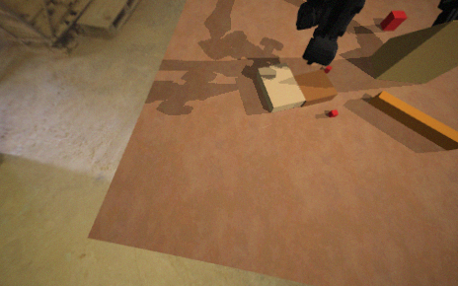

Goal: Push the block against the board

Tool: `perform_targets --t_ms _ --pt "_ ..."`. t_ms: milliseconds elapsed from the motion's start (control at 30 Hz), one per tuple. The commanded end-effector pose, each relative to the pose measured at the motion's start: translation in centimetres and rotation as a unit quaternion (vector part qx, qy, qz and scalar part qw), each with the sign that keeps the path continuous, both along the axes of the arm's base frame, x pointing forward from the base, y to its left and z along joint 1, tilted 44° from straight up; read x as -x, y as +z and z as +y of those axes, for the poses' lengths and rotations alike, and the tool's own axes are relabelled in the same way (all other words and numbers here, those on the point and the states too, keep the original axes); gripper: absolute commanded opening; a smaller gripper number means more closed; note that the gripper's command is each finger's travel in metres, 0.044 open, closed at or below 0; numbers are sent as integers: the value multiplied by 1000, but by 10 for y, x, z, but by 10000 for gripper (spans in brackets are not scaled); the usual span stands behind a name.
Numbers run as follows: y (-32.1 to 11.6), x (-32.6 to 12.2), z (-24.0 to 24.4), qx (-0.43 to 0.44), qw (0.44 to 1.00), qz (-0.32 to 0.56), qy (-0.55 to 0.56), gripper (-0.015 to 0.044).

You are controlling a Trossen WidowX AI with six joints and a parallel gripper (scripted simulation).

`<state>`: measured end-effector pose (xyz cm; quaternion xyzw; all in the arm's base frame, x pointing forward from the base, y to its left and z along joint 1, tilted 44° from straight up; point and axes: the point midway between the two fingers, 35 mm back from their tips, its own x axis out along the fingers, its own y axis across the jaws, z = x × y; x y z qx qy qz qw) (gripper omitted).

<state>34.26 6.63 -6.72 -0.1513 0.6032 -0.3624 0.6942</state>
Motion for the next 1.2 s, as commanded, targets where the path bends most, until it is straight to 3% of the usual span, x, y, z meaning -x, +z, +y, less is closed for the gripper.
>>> perform_targets --t_ms 0,567,1167 --pt "-6 3 7 -2 997 56 57 0" --pt "-26 14 29 -1 931 251 266 0" --pt "-47 28 50 2 774 434 461 0"
